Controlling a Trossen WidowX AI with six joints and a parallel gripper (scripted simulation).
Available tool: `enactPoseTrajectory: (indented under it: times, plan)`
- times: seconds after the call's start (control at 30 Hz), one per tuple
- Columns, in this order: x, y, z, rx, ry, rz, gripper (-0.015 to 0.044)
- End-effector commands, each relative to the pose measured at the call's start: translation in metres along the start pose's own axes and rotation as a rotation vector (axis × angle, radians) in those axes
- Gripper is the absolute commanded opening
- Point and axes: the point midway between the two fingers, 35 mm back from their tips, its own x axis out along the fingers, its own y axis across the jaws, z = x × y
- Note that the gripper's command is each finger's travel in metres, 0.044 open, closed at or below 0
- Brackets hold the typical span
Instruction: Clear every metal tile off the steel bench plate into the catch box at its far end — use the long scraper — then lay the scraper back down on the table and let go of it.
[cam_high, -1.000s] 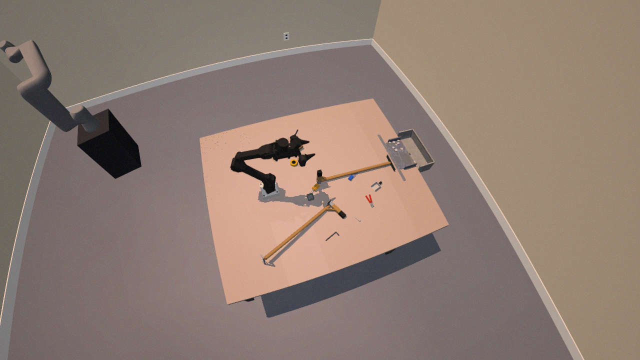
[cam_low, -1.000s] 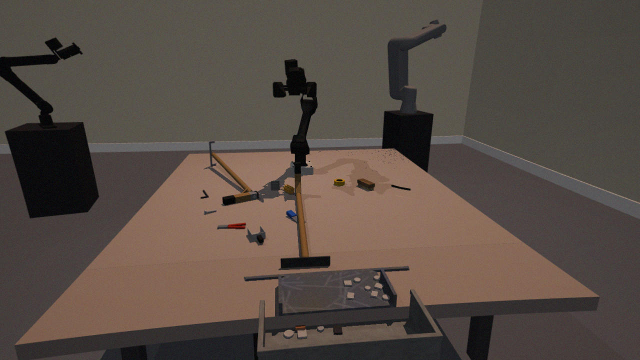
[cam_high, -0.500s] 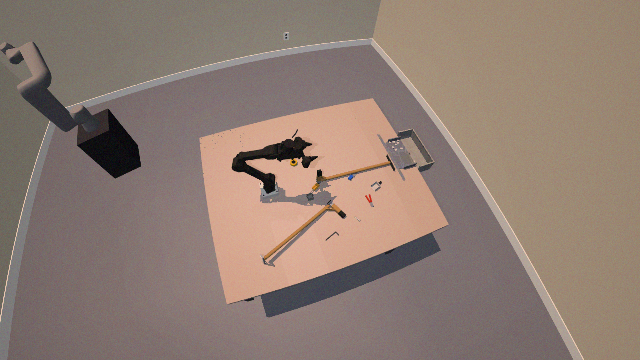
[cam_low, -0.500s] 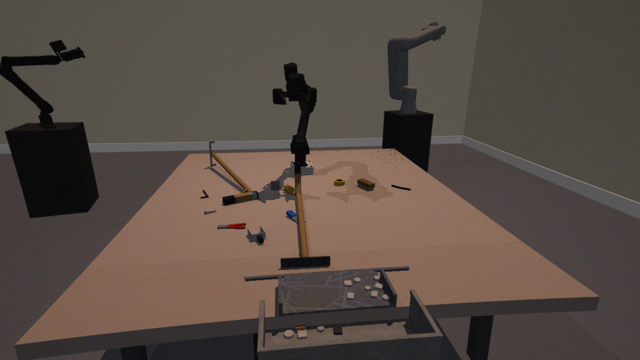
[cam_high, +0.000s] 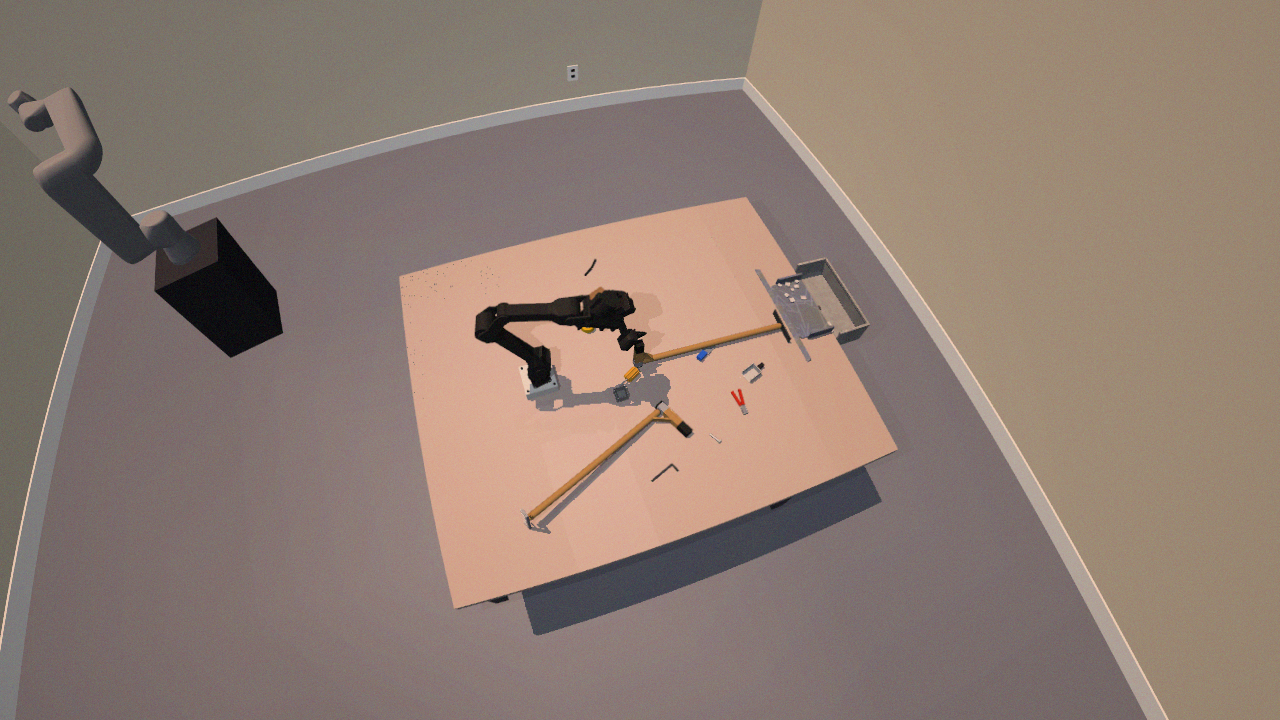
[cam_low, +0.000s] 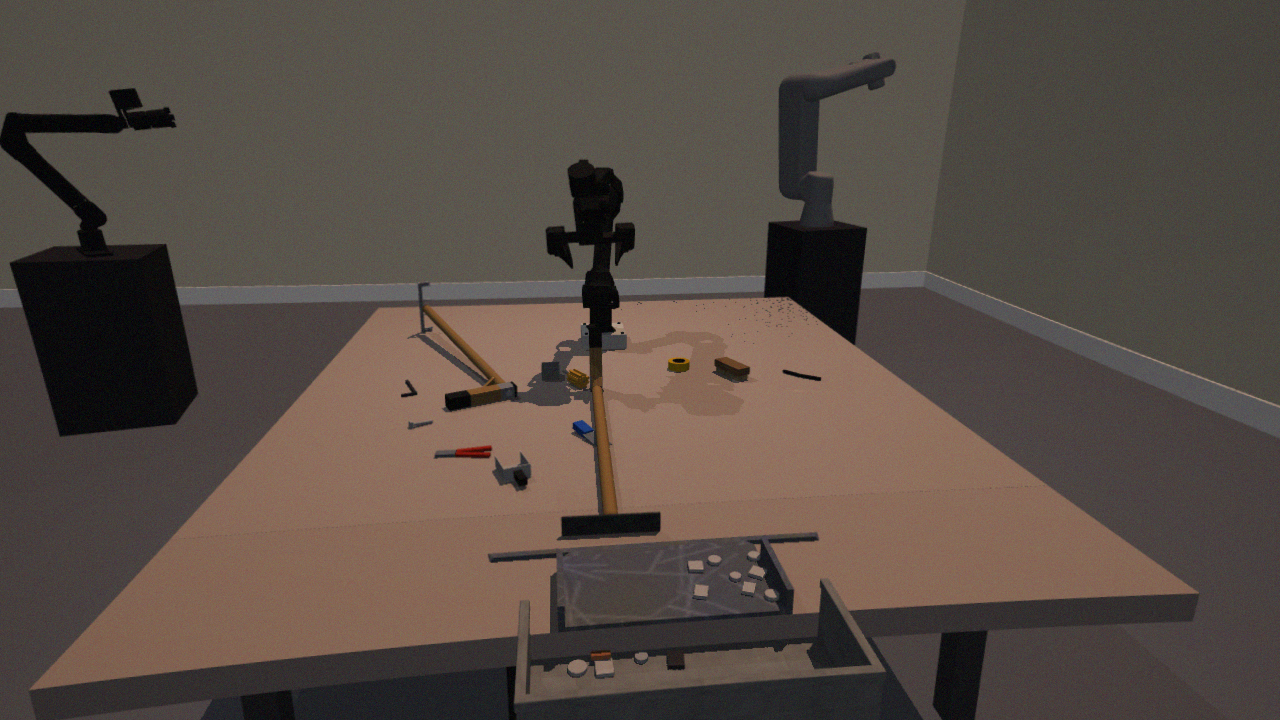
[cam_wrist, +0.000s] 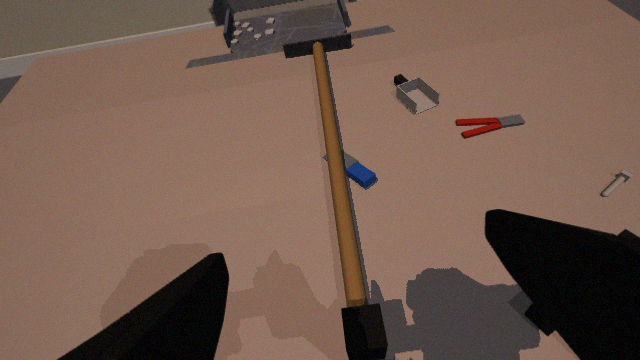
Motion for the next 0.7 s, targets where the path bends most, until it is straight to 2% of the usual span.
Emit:
enactPoseTrajectory:
  times: [0.0,0.43,0.67]
  plan:
    - [0.019,-0.002,-0.023,0.003,0.079,-0.014,0.044]
    - [0.065,-0.004,-0.102,0.008,0.334,-0.063,0.044]
    - [0.063,-0.004,-0.102,0.007,0.346,-0.064,0.044]
